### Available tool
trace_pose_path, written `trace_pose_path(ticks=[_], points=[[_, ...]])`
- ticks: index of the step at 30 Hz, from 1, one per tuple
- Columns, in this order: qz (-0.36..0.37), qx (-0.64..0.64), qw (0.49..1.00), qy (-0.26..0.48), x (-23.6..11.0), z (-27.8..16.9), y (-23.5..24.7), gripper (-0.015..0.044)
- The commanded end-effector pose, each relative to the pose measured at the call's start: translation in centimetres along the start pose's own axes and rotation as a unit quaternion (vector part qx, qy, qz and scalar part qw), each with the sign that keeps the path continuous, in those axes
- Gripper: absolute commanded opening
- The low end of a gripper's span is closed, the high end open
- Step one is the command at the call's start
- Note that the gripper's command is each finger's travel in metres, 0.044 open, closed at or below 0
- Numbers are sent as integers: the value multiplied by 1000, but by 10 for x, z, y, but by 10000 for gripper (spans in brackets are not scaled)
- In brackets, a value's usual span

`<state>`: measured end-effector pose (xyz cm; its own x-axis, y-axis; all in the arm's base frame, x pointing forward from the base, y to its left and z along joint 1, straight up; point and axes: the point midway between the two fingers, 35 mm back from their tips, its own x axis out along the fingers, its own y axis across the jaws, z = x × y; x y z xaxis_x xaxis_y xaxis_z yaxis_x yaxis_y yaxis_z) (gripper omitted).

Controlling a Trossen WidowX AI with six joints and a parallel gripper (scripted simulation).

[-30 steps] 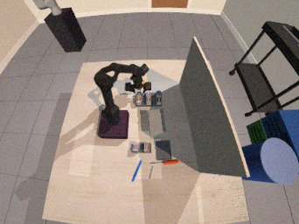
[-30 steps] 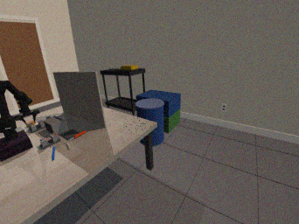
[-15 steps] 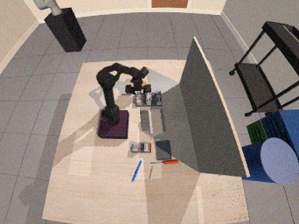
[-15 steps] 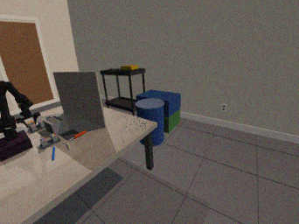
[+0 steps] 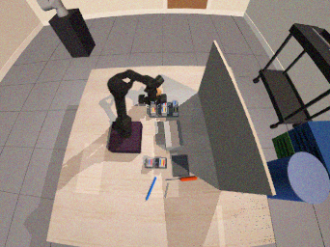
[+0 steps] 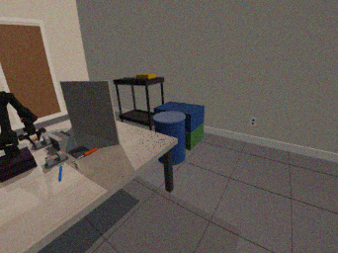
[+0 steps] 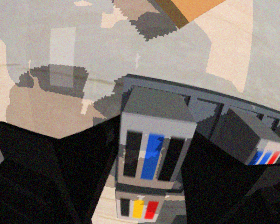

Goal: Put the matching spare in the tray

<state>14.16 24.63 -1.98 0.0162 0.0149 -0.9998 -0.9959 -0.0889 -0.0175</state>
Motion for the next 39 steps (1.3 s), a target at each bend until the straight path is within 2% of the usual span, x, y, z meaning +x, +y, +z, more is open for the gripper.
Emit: trace_pose_path(ticks=[1,5,10,18,28,34,39], points=[[0,0,1000,0,0,0,0,149],[0,0,1000,0,0,0,0,122],[0,0,1000,0,0,0,0,0],[0,0,1000,0,-1,0,0,0],[1,-2,1000,-2,-74,1,-1,0],[-3,0,1000,-3,-77,1,-2,0],[-2,-1,1000,-3,-97,6,-3,0]])
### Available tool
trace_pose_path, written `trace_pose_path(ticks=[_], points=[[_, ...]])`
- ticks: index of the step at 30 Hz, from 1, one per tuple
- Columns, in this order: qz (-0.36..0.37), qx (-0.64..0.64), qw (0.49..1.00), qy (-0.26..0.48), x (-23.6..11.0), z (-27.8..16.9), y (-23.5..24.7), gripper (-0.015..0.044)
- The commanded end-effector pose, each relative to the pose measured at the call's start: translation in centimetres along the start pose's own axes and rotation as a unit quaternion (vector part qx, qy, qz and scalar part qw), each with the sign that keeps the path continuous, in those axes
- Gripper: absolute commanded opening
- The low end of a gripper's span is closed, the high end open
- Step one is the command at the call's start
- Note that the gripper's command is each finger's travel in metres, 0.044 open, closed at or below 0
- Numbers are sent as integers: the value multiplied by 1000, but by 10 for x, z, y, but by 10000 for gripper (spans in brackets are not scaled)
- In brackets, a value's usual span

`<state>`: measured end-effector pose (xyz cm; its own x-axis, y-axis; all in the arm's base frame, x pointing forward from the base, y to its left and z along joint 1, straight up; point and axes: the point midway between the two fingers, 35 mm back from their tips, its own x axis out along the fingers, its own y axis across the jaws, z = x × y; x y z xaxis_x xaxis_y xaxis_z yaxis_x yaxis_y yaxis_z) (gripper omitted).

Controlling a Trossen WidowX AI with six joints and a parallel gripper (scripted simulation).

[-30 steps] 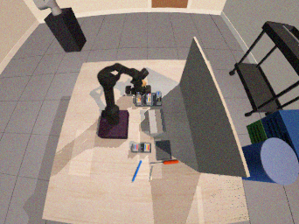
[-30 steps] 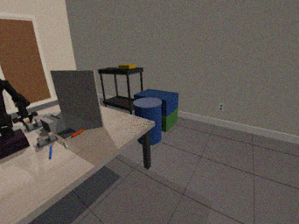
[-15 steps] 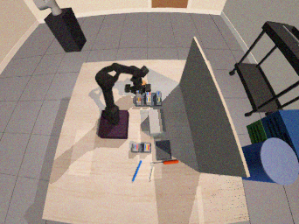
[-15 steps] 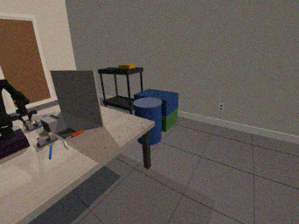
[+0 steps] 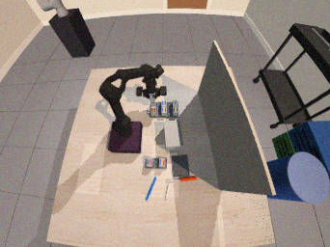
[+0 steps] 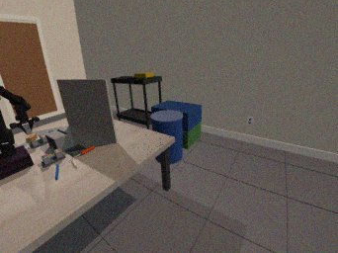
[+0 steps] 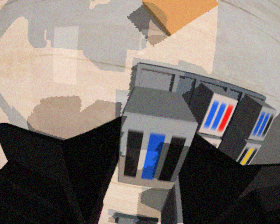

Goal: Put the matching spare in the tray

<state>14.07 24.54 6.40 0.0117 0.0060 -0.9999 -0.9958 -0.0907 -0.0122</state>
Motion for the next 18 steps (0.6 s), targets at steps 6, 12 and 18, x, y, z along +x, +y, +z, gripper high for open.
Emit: trace_pose_path(ticks=[6,12,18], points=[[-3,-1,1000,-7,-42,8,-1,0],[-1,-1,1000,-7,-68,9,1,0],[-1,13,1000,-19,-68,6,-9,0]])
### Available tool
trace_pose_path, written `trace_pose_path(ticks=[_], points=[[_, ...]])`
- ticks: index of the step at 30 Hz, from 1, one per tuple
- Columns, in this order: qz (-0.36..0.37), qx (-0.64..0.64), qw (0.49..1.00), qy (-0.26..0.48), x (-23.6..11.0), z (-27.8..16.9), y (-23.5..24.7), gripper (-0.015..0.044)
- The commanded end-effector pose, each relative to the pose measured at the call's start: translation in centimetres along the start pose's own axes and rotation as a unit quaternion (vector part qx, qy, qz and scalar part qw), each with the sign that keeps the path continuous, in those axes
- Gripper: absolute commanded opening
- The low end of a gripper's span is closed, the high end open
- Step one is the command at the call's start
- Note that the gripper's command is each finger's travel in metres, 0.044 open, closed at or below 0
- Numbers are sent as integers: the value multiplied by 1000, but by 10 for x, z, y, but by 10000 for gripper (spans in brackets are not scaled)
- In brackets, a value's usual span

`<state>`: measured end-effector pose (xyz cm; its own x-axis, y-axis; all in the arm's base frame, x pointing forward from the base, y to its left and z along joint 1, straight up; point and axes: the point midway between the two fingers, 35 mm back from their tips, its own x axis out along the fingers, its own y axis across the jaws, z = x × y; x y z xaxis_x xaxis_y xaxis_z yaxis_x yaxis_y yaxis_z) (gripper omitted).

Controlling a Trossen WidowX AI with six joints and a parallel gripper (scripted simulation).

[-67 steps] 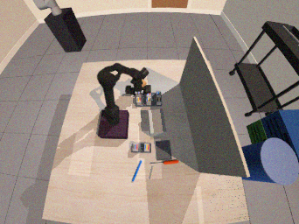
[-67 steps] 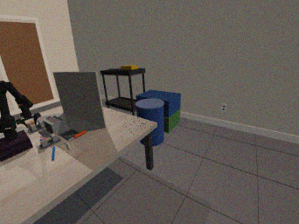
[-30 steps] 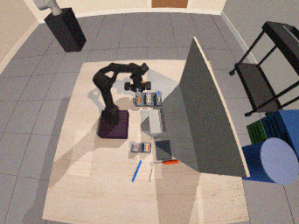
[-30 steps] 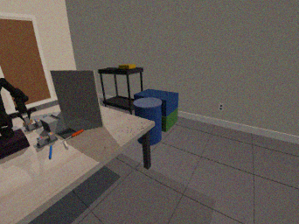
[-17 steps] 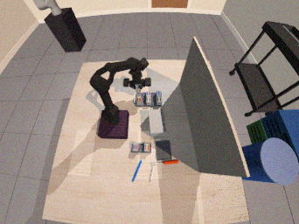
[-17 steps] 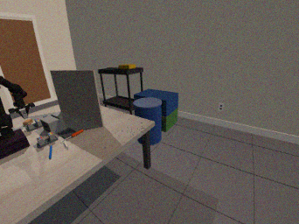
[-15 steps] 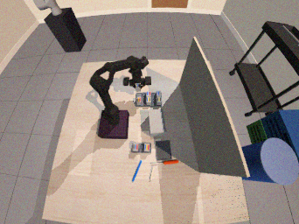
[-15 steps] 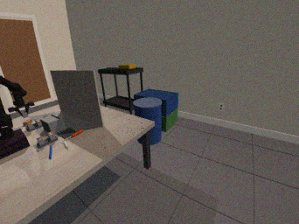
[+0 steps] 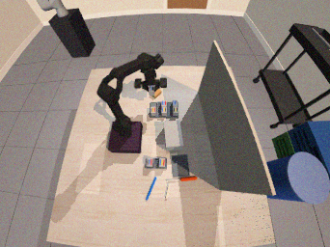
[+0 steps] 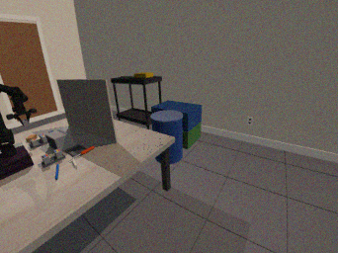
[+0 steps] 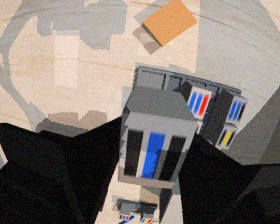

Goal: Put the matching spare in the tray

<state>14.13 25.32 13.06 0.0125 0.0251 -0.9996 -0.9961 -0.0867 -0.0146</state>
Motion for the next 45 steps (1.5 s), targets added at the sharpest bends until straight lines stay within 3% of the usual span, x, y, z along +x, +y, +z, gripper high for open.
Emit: trace_pose_path(ticks=[1,28,45], points=[[0,16,1000,-14,-1,-3,-12,0],[-18,47,999,-17,-8,-89,-124,0],[-18,68,997,-23,-10,-160,-165,0]])
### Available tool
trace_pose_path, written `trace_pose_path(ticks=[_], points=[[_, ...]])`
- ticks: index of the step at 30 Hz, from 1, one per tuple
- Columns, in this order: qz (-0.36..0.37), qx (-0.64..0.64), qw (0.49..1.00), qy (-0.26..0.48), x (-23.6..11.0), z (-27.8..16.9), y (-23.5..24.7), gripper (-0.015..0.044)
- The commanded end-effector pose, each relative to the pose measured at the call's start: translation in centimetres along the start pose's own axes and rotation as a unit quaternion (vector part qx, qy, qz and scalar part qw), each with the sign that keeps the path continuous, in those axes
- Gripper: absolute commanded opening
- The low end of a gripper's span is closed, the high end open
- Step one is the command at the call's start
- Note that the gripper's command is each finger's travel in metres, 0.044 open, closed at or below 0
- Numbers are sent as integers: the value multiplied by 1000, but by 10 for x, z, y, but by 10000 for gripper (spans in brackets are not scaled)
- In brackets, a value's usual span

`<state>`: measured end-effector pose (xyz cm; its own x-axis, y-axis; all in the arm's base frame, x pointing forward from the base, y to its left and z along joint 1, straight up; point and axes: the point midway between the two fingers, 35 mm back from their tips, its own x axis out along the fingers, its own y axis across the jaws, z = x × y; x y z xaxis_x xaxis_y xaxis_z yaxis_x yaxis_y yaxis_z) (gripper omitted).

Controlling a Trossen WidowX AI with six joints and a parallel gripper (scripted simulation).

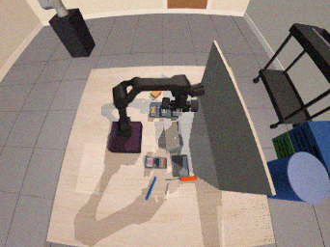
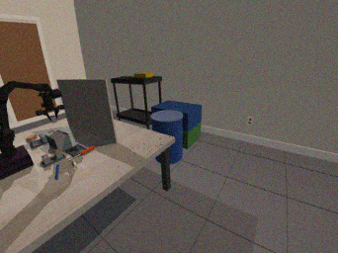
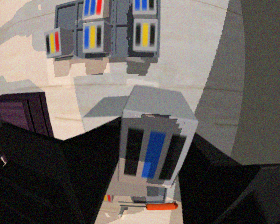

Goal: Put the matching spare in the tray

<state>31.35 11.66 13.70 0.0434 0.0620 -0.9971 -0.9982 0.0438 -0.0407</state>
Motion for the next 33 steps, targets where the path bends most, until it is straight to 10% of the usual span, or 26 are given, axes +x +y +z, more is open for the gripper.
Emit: trace_pose_path(ticks=[1,33], points=[[-2,5,1000,-6,-3,-13,-9,0],[-1,-46,998,31,-13,-208,-54,0]])
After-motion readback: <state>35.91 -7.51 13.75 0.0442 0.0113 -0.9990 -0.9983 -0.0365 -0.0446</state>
